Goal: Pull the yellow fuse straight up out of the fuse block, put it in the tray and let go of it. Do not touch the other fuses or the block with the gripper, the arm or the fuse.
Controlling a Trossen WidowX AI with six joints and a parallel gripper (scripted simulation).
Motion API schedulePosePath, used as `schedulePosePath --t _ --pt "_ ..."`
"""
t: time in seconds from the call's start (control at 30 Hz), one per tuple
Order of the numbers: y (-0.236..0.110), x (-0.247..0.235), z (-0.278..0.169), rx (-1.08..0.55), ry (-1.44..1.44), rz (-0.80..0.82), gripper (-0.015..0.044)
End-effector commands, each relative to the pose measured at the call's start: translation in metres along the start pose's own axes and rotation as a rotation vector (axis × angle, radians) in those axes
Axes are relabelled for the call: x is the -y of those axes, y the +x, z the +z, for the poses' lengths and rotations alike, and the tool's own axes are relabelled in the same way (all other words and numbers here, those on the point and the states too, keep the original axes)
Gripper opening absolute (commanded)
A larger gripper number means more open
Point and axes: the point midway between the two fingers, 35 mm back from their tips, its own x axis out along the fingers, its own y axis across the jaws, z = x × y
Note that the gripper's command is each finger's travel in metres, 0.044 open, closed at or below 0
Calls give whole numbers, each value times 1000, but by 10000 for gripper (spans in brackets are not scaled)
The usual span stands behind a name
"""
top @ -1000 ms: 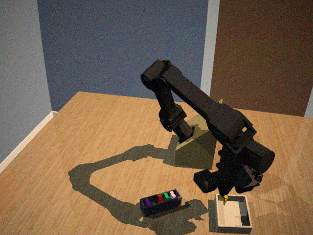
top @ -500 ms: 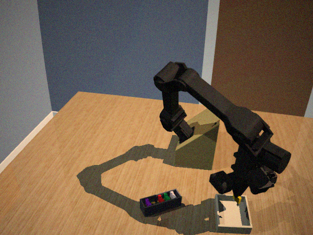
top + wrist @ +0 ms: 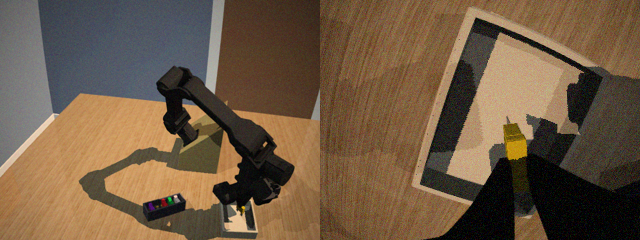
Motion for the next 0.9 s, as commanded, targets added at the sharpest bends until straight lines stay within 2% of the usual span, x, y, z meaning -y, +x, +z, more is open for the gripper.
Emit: schedulePosePath --t 0.0,0.1,0.53,0.63,0.87 --pt "6 0 0 1 -4 -5 0" --pt "10 0 0 1 -4 -5 0" --pt "3 0 0 -1 0 -1 330" --pt "-27 0 0 1 -4 -3 330" --pt "-30 0 0 1 -5 -4 330"
